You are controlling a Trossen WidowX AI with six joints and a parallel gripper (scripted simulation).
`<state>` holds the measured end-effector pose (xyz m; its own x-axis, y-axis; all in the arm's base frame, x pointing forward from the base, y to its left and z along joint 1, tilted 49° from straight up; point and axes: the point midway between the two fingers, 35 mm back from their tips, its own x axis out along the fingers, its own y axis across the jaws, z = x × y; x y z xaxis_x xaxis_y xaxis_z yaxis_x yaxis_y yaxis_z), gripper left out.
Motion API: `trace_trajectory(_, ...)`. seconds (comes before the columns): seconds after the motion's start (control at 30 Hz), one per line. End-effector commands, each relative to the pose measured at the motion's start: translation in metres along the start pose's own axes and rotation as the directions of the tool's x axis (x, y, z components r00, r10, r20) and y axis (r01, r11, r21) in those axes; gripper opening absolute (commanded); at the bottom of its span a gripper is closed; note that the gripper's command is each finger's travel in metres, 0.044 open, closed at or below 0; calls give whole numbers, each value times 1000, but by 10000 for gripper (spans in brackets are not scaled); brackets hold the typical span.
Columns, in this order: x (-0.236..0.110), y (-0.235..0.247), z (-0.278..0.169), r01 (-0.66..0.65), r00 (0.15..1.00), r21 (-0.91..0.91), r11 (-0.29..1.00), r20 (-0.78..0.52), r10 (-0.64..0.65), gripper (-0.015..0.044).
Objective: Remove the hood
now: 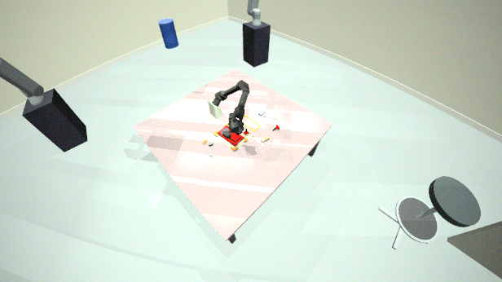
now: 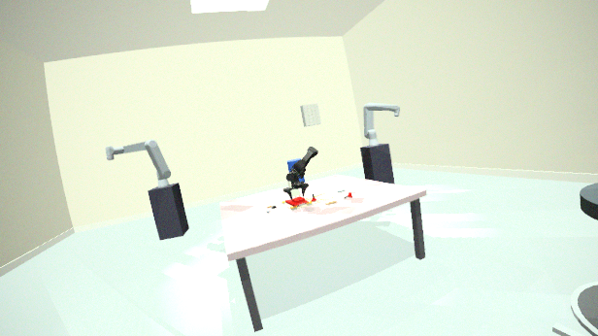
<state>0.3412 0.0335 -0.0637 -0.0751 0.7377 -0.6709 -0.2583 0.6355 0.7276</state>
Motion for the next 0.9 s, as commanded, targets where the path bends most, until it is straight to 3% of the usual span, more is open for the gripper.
trace_trajectory(0.0,3,0,0,-4,1000,5,1000,1,4,440)
trace_trajectory(0.7,13,1,-1,-4,1000,5,1000,1,4,440)
trace_trajectory(0.87,11,0,0,-1,1000,0,1000,0,1,328)
